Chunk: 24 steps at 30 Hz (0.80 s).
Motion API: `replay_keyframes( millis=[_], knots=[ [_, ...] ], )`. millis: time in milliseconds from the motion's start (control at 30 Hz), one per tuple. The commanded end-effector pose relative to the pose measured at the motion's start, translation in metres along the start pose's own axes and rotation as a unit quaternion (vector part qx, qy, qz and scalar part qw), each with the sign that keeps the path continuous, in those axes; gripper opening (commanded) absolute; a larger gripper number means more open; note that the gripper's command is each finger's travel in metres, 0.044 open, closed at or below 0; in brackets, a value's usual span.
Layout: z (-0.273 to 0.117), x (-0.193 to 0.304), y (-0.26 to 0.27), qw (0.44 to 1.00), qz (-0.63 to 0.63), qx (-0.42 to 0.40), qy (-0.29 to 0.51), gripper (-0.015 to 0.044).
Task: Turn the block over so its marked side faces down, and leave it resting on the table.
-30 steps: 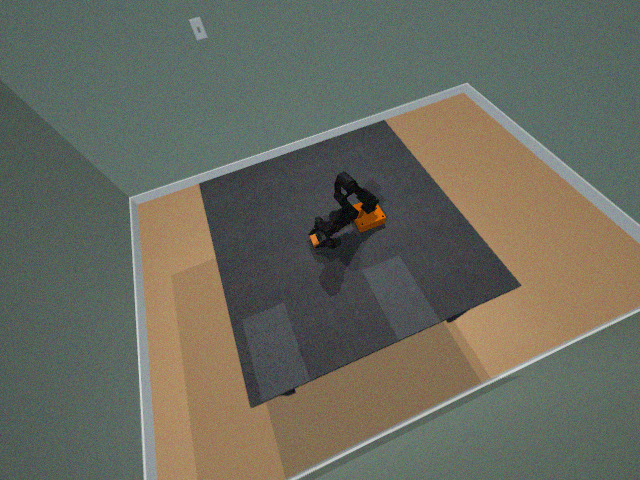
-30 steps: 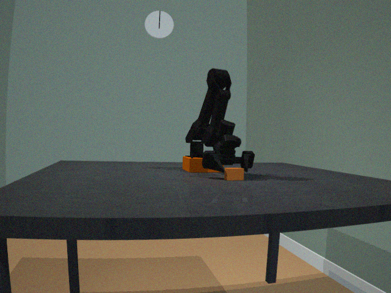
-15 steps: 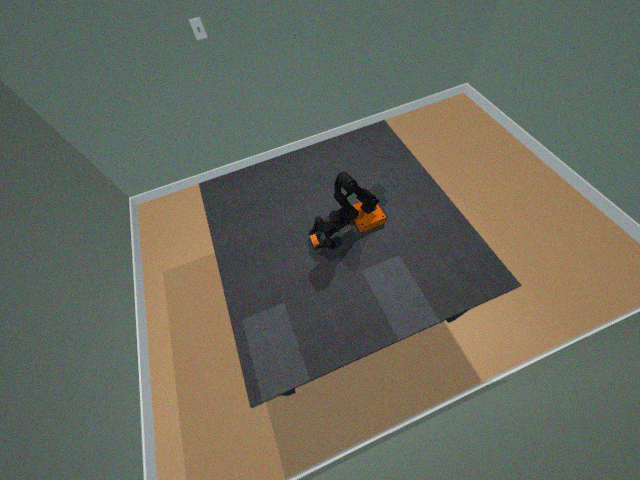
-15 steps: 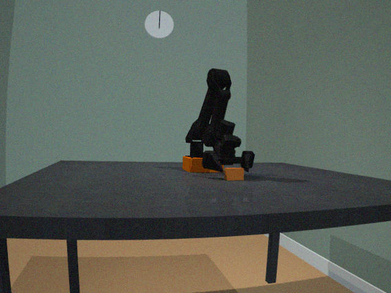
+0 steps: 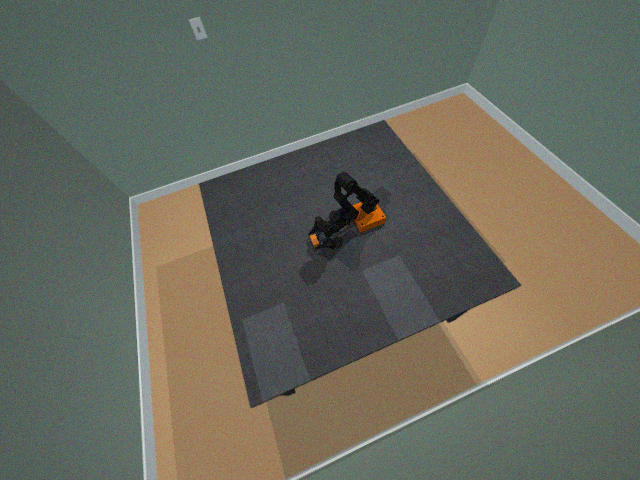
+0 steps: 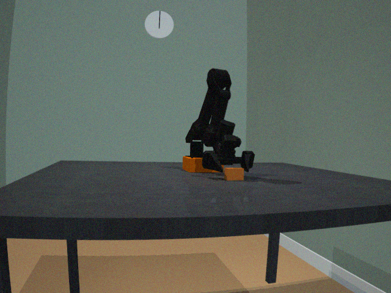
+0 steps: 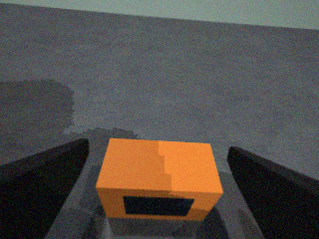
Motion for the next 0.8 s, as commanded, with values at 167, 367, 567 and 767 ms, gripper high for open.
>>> replay_keyframes(
  millis=[167, 367, 567, 767],
  knots=[
    [0.014, -0.01, 0.007, 0.998, -0.006, 0.012, 0.053, 0.044],
    [0.019, -0.04, 0.017, 0.989, -0.007, 0.032, 0.146, 0.044],
    [-0.005, -0.08, 0.024, 0.973, -0.003, 0.051, 0.225, 0.044],
    [-0.031, -0.1, 0.024, 0.959, -0.001, 0.066, 0.275, 0.044]
  ],
)
Point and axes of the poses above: the point midway between the two fingers, 35 mm back from their tips, its own z axis out along the fingers, its own y axis across the jaws, x = y × z, the point moved 8 cm from there along -z, back along the fingers, and after that the axes turned 13 degrees about z, right-handed, at the moved point
